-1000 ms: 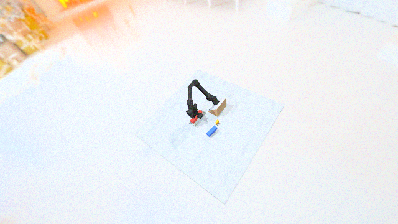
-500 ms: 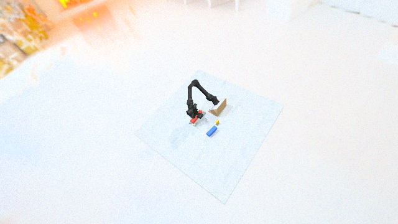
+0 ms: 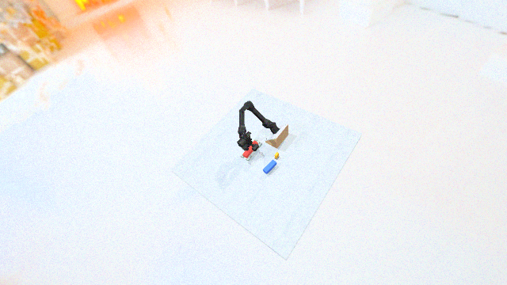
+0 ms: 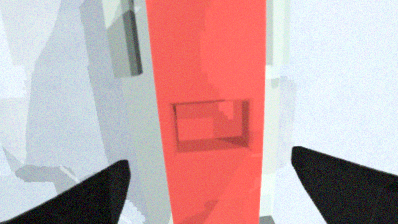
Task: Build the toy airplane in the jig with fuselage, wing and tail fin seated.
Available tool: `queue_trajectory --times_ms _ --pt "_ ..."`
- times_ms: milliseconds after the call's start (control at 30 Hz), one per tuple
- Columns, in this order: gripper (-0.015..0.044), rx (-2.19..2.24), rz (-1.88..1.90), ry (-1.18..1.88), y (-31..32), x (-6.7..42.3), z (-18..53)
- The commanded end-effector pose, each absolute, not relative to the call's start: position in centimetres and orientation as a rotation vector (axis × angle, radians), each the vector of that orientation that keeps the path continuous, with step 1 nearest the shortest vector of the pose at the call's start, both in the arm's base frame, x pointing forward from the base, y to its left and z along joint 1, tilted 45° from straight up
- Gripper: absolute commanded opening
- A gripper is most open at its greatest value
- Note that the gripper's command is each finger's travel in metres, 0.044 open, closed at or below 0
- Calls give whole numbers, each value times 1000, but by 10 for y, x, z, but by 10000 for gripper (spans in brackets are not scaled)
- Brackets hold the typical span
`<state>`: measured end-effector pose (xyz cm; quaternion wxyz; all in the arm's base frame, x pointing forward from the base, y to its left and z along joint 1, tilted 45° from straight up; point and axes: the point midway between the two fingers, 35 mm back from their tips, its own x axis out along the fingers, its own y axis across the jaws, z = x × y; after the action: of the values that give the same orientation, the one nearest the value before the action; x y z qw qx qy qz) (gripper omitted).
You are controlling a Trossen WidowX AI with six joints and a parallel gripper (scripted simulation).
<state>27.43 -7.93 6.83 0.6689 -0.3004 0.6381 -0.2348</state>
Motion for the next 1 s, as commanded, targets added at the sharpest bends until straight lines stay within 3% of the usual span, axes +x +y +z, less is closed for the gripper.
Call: queue_trajectory --times_ms 0,267,700,967 --pt "440 -675 -527 1439 -72 276 74" --pt "440 -682 -527 1444 -4 267 143" --pt "440 -558 -631 1387 -2 272 139" --pt "440 -544 -611 1389 79 313 73"
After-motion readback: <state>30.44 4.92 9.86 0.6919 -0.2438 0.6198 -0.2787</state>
